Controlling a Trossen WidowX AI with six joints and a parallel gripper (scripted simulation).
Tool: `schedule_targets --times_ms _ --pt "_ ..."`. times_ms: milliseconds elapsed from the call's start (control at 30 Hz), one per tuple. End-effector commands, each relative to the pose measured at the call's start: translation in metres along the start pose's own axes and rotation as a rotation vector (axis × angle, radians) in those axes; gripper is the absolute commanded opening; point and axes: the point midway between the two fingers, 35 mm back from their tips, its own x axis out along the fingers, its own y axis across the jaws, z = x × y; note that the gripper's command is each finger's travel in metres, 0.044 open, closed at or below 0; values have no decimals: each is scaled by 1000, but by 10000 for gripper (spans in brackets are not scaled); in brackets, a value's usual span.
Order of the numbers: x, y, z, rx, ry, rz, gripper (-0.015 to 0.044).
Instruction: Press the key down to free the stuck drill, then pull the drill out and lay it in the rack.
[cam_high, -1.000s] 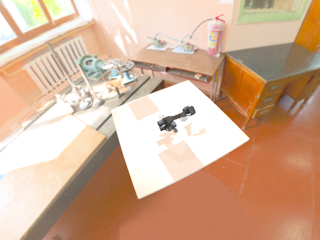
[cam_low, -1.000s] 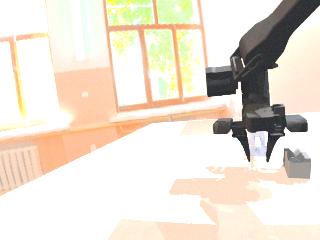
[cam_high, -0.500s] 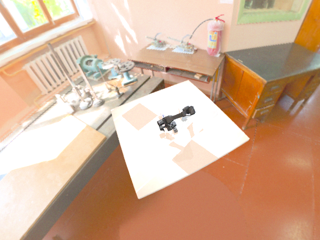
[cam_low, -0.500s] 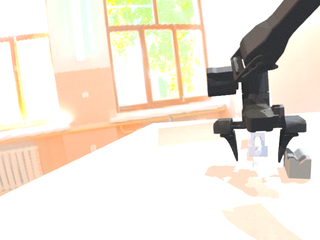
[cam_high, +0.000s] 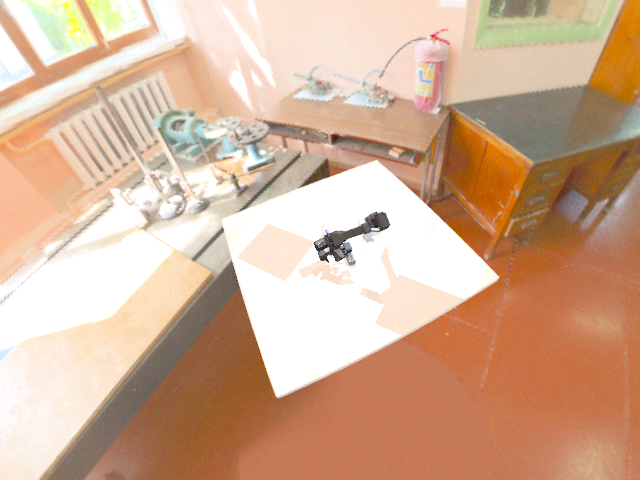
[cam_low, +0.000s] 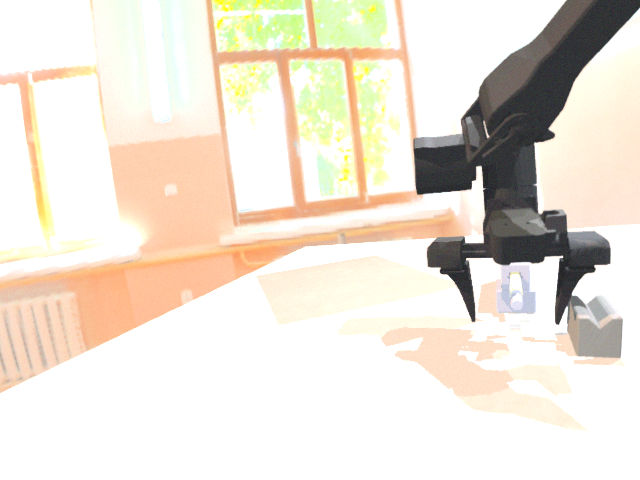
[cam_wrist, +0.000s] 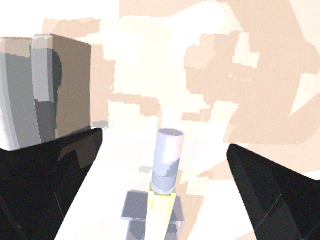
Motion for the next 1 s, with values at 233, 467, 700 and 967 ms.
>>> schedule_targets --times_ms 233,467,700,967 --pt "2 1 -5 -2 5 3 440" --pt "2 2 -6 -2 5 3 440" --pt "1 0 -3 -2 -1 -2 309" --pt "1 0 -3 -2 -1 -2 99"
